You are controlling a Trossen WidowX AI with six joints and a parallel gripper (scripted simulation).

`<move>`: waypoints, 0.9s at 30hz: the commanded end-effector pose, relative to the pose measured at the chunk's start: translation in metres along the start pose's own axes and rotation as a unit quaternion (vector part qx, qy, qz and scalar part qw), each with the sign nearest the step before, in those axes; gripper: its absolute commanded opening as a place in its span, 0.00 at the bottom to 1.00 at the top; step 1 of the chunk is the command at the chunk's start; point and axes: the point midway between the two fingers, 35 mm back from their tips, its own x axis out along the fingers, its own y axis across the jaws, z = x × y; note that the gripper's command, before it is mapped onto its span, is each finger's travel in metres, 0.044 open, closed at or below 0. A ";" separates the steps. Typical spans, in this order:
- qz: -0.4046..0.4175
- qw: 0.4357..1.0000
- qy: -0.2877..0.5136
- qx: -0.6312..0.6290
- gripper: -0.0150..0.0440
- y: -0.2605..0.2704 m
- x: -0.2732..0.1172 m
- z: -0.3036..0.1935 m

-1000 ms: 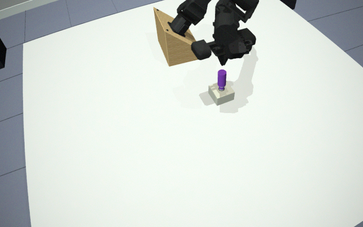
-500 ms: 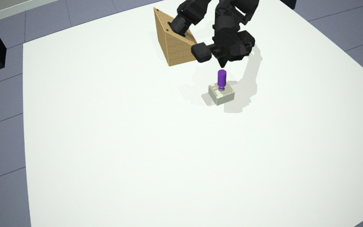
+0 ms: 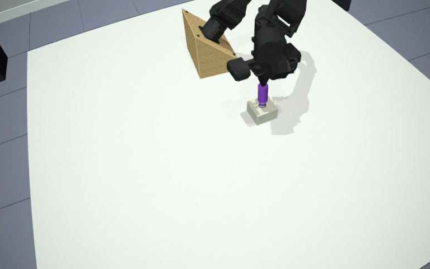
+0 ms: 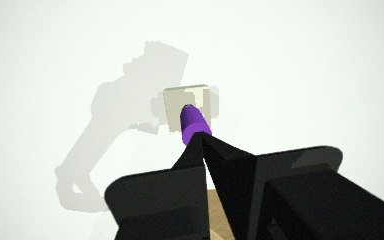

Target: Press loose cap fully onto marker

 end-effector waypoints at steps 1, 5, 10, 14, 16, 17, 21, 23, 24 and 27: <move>0.003 1.000 0.001 0.001 0.25 0.001 0.008 -0.001; 0.003 1.000 0.001 0.001 0.25 0.001 0.012 0.001; -0.001 1.000 -0.004 0.000 0.25 -0.001 0.005 0.002; -0.002 1.000 -0.004 0.000 0.25 -0.001 -0.004 0.004; -0.004 1.000 -0.003 0.000 0.25 -0.003 -0.031 0.006; -0.004 1.000 -0.003 0.001 0.25 -0.003 -0.046 0.006; -0.002 1.000 -0.002 0.001 0.25 -0.002 -0.083 0.002; -0.002 1.000 -0.002 0.001 0.25 -0.002 -0.083 0.002; -0.002 1.000 -0.002 0.001 0.25 -0.002 -0.083 0.002; -0.002 1.000 -0.002 0.001 0.34 -0.002 -0.083 0.002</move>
